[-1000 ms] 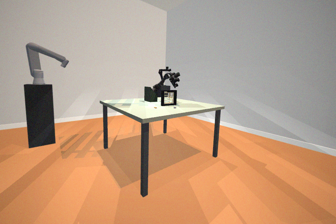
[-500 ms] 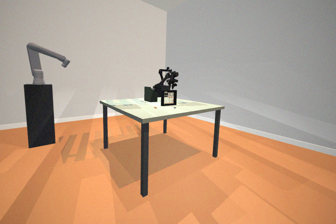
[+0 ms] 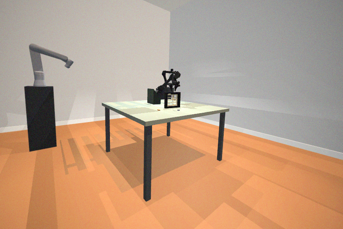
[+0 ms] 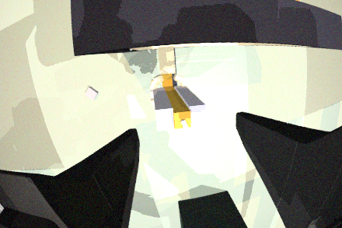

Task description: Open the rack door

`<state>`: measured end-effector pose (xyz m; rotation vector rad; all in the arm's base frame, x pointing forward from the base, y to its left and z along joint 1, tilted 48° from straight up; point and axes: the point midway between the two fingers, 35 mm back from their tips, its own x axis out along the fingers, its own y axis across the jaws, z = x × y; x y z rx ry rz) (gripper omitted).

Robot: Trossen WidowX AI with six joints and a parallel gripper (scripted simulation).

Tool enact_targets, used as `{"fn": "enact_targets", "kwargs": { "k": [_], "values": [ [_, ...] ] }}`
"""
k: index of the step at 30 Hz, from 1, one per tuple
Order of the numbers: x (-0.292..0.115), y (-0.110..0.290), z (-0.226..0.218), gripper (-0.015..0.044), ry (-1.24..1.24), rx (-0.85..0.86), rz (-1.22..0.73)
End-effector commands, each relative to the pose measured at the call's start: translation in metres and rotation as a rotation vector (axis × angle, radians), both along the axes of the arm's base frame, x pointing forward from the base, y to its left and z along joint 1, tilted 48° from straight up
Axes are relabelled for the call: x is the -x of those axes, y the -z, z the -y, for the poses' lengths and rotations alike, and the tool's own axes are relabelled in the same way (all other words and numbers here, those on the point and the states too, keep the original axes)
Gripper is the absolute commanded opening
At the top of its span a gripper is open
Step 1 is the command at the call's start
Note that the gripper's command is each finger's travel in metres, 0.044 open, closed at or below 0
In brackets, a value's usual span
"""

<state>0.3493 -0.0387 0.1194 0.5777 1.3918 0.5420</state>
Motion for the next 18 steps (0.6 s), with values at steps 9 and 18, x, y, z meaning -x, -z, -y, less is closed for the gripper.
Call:
{"fn": "enact_targets", "kwargs": {
  "k": [9,18],
  "values": [
    [0.001,0.003,0.002,0.0288,0.019,-0.105,-0.084],
    [-0.001,0.014,-0.008,0.0288,0.020,-0.104,-0.083]
  ]
}}
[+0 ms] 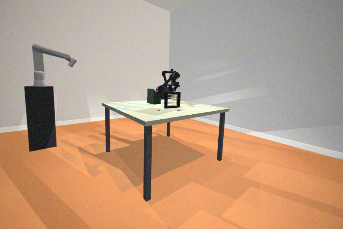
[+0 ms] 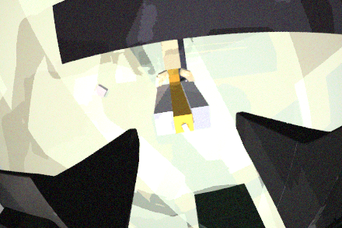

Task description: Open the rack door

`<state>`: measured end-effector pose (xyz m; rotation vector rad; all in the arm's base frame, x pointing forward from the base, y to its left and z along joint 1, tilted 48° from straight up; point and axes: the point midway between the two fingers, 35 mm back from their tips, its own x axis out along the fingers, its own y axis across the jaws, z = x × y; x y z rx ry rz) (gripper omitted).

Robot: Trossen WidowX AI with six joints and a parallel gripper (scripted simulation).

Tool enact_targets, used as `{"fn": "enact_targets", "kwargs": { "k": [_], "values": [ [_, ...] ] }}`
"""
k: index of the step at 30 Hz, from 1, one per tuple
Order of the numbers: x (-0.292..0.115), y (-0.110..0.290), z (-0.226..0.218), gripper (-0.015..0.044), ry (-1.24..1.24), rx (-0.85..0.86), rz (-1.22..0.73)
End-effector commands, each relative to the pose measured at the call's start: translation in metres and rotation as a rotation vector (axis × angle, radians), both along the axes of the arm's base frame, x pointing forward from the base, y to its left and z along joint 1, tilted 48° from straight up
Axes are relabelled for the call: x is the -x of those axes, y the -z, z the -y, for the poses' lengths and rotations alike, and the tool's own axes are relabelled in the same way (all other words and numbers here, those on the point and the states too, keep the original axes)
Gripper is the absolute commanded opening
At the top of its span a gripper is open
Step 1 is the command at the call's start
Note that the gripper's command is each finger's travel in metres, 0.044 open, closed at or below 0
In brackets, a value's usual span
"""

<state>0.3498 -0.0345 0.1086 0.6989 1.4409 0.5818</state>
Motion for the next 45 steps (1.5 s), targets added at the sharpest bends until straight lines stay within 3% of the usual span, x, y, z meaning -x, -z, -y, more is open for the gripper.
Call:
{"fn": "enact_targets", "kwargs": {
  "k": [1,34,41,45],
  "values": [
    [-0.001,0.004,-0.005,0.0288,0.002,-0.003,-0.002],
    [-0.002,0.038,-0.044,0.0288,0.001,-0.007,-0.001],
    [-0.002,0.038,-0.044,0.0104,0.001,-0.007,-0.001],
    [-0.002,0.038,-0.044,0.0077,0.001,-0.007,-0.001]
  ]
}}
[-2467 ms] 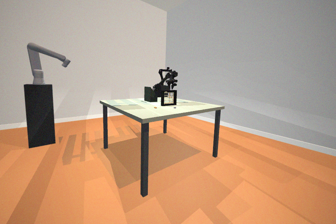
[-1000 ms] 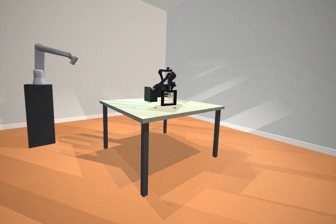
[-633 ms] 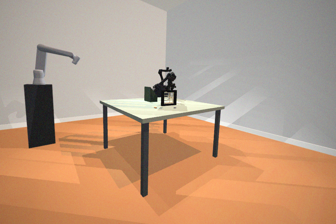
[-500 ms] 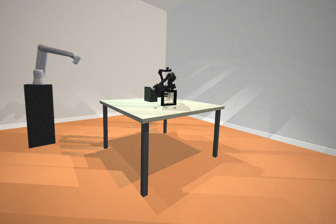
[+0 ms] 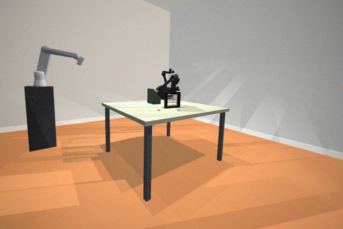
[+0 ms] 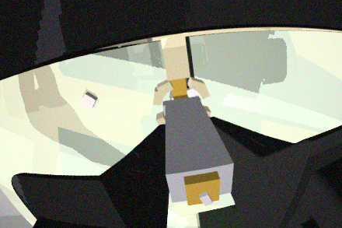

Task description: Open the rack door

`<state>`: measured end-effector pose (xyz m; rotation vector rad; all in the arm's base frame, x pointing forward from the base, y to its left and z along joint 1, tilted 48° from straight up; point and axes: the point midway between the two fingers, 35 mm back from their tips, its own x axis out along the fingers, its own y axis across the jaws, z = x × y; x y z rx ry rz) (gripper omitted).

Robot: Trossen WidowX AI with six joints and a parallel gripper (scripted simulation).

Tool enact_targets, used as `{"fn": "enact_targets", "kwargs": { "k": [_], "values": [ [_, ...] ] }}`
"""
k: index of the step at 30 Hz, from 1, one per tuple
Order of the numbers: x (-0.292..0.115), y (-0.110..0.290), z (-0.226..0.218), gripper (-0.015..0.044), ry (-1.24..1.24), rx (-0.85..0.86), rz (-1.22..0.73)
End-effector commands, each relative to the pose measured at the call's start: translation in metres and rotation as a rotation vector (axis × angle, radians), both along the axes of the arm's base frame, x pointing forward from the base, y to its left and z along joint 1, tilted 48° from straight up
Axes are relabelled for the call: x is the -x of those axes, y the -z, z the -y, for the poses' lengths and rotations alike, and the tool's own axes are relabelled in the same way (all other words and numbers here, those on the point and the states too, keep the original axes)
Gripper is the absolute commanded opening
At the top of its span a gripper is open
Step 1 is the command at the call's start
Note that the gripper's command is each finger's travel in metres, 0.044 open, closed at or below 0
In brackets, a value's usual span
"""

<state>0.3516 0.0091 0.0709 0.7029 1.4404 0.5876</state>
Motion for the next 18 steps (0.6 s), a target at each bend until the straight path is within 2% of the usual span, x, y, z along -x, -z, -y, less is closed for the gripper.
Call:
{"fn": "enact_targets", "kwargs": {
  "k": [1,9,13,18],
  "values": [
    [-0.0003,0.0001,-0.0002,0.0070,0.003,-0.001,-0.001],
    [-0.0003,0.0001,-0.0002,0.0017,0.003,-0.001,-0.001],
    [-0.0003,0.0001,-0.0002,0.0015,-0.003,0.000,0.005],
    [-0.0003,0.0001,-0.0002,0.0015,-0.146,0.012,0.162]
  ]
}}
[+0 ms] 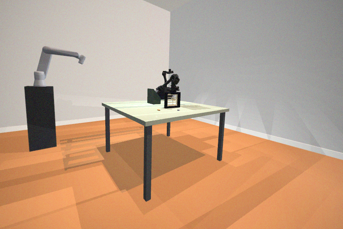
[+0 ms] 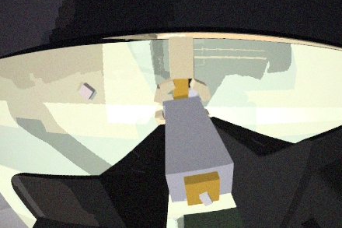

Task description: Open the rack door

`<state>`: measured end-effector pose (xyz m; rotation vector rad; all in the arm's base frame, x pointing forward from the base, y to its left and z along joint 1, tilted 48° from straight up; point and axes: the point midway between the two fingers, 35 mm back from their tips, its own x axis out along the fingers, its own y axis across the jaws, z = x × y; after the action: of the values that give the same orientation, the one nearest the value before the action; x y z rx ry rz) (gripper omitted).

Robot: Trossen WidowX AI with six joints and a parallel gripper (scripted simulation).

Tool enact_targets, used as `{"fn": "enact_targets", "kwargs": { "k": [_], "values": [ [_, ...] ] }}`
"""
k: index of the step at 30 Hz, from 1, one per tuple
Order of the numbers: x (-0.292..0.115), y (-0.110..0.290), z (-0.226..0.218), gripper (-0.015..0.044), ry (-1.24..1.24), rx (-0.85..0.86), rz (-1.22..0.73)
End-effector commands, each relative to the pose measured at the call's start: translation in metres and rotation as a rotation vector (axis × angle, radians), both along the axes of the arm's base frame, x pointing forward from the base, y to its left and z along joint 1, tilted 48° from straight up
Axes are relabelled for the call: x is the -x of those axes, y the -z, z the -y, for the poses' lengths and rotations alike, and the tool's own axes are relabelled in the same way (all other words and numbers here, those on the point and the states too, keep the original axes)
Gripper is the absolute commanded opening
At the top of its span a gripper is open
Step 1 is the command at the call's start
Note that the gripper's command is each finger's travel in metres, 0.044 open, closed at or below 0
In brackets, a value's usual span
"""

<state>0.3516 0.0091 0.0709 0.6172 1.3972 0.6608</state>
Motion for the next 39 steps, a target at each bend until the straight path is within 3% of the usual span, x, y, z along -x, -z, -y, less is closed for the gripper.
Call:
{"fn": "enact_targets", "kwargs": {
  "k": [1,33,39],
  "values": [
    [-0.0003,0.0001,-0.0002,0.0015,-0.106,0.009,0.118],
    [-0.0003,0.0001,-0.0003,0.0015,-1.171,0.100,1.278],
    [-0.0003,0.0002,-0.0003,0.0015,-1.220,0.104,1.331]
  ]
}}
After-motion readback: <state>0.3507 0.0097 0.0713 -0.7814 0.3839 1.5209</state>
